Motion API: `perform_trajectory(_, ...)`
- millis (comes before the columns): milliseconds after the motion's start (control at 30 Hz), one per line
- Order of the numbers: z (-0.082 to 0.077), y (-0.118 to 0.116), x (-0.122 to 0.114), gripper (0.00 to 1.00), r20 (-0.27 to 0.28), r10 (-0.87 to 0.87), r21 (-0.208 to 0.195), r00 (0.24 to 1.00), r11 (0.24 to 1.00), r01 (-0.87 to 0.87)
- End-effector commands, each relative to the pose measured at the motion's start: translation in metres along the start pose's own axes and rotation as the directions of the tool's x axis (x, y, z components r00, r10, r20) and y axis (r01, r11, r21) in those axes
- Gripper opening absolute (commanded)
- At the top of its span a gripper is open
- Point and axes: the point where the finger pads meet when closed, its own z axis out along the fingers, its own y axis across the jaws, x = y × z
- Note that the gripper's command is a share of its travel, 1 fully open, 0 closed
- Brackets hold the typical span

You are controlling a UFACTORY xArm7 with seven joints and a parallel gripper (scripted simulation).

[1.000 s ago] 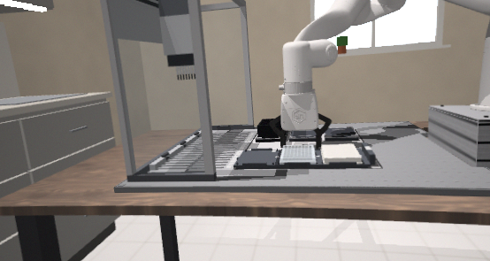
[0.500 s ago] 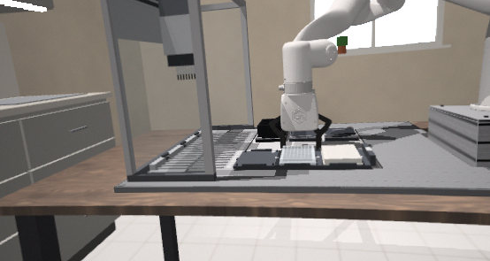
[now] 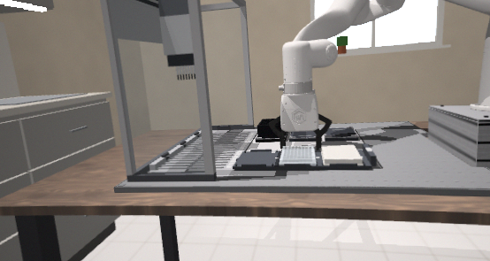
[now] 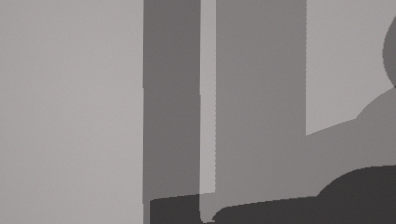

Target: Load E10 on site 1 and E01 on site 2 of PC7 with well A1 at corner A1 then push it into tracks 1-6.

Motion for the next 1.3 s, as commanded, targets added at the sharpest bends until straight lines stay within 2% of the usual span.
perform_trajectory(0,-0.002,-0.001,-0.001,1.0,0.001,0.0,0.004,1.0,1.0,0.0)
perform_trajectory(1167,-0.002,-0.001,0.009,1.0,0.001,0.0,0.004,1.0,1.0,0.0)
perform_trajectory(1267,-0.007,-0.001,0.009,1.0,0.001,0.0,0.004,1.0,1.0,0.0)
